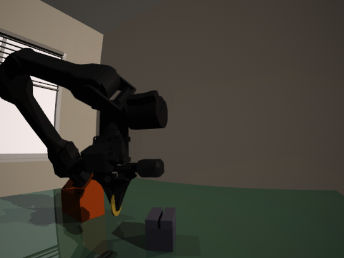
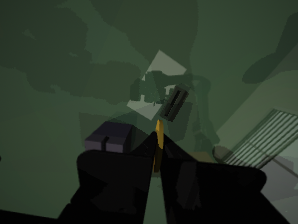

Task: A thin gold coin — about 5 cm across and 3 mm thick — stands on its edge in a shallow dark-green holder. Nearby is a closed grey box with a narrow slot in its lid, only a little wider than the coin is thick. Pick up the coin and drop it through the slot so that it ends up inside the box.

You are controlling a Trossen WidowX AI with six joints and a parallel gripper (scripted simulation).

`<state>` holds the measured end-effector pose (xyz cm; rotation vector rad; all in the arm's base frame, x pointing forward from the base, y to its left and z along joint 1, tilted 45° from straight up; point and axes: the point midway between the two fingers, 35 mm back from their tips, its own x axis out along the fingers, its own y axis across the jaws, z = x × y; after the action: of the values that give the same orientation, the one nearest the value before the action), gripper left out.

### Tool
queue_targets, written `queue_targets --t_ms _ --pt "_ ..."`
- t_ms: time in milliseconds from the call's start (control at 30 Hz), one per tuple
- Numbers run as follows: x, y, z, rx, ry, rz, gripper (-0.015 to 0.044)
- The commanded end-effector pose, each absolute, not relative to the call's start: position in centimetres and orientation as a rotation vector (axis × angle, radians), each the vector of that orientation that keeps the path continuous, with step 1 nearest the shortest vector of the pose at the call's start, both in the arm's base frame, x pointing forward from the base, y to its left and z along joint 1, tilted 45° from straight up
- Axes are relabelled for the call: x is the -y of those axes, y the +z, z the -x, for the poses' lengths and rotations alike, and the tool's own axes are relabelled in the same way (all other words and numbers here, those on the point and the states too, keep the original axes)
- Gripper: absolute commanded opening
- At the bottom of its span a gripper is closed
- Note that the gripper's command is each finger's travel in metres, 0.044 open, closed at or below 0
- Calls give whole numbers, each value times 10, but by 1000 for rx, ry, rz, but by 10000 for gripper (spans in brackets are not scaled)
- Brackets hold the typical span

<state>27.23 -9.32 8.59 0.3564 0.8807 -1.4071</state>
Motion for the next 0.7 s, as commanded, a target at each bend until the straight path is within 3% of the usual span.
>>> queue_targets --t_ms 0,667 --pt "88 78 -278 -885 -1410 -359 0" --pt "57 46 -302 -886 -1409 -363 0"
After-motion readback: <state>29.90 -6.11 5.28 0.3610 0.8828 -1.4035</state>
